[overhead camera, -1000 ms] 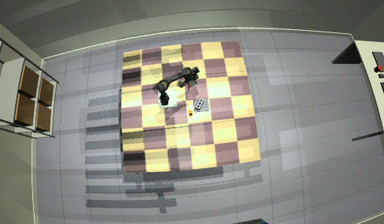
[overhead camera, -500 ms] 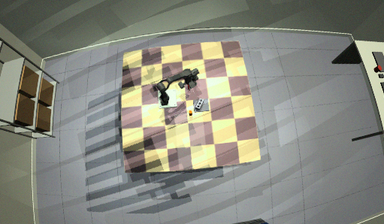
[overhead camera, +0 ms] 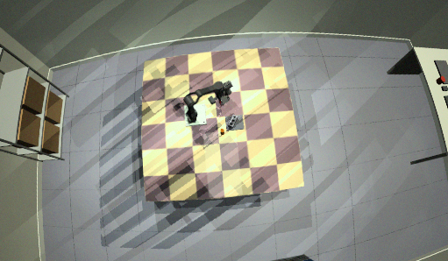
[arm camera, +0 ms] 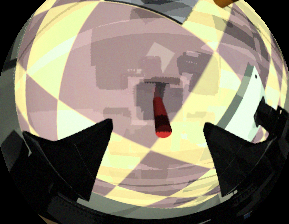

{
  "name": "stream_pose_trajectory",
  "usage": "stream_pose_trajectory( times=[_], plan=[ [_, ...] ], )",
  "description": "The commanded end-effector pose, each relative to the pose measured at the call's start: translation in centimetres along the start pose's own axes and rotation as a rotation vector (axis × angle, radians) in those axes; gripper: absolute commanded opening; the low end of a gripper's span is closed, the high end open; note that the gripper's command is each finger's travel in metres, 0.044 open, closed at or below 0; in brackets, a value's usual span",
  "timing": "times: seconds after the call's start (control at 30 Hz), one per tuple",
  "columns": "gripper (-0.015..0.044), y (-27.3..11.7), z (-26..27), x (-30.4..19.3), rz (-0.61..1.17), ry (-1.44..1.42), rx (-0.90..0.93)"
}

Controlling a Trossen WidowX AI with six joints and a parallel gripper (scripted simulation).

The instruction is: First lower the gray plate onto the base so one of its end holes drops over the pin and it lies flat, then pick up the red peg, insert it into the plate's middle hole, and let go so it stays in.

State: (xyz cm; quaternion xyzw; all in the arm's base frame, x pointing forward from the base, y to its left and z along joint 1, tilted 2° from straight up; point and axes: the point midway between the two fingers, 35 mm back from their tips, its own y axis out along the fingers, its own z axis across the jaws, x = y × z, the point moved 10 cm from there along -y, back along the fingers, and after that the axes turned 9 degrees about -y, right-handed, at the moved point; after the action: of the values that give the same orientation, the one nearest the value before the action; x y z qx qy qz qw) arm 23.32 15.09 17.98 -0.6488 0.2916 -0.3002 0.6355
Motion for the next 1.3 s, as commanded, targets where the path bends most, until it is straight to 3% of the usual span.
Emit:
stream_pose_trajectory(
  times=[0.0, 0.5, 1.07, 1.27],
  plan=[
    [0.044, 0.8, -0.1, 0.0, 0.004, -0.001, -0.001],
    [0.044, 3.0, -0.2, 0.0, 0.004, -0.001, -0.001],
    [0.0, 3.0, -0.2, 0.0, 0.004, -0.001, -0.001],
    [0.0, 3.0, -0.2, 0.0, 0.004, -0.001, -0.001]
  ],
)
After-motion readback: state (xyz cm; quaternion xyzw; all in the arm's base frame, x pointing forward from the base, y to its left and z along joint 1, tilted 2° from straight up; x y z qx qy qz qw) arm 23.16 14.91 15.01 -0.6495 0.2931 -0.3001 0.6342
